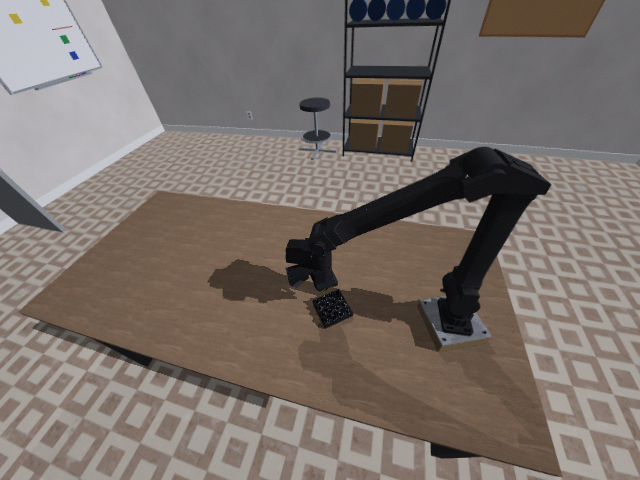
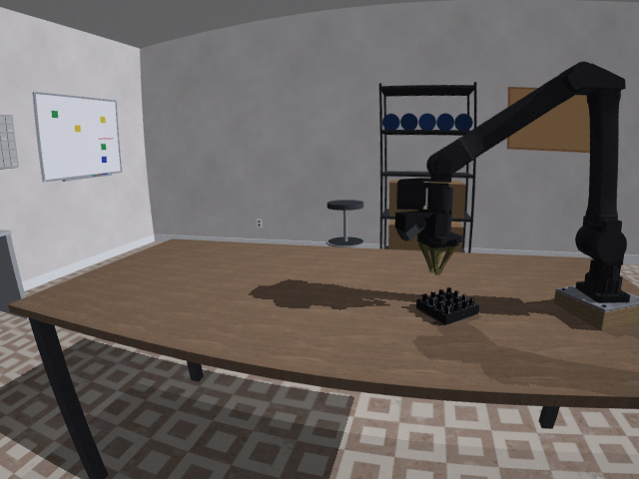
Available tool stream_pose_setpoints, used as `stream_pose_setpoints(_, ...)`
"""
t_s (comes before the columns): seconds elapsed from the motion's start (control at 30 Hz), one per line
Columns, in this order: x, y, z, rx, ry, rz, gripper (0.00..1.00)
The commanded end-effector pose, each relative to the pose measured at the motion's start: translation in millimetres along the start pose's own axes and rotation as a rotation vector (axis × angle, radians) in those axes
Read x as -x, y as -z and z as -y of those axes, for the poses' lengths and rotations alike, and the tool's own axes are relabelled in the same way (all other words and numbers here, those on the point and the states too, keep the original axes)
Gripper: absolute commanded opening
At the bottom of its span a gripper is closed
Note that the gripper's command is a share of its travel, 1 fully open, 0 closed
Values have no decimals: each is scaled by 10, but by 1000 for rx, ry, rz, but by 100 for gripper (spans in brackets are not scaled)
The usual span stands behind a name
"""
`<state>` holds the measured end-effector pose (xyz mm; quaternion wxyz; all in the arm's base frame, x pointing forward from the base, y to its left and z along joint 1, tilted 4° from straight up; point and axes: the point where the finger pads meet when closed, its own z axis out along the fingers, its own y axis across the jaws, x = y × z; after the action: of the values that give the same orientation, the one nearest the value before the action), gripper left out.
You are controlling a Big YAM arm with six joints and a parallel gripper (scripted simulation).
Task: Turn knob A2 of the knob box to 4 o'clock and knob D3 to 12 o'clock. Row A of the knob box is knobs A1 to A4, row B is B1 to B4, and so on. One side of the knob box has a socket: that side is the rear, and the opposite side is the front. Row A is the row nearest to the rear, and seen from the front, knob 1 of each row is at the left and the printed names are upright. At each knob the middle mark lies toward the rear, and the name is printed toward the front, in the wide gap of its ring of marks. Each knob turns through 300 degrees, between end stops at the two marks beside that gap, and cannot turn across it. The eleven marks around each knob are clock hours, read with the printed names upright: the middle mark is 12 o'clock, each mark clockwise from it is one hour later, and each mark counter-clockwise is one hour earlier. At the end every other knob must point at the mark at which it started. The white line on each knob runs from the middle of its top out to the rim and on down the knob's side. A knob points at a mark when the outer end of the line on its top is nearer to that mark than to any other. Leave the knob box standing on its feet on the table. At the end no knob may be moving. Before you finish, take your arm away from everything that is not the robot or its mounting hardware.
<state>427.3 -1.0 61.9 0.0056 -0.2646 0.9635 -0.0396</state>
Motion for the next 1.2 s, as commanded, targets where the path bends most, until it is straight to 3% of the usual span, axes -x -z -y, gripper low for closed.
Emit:
stream_pose_setpoints(0.0,165,154,188,-11,120,31,18)
stream_pose_setpoints(0.13,166,154,192,-11,128,31,18)
stream_pose_setpoints(0.17,91,80,122,2,133,12,18)
stream_pose_setpoints(1.17,95,99,127,-3,128,16,18)
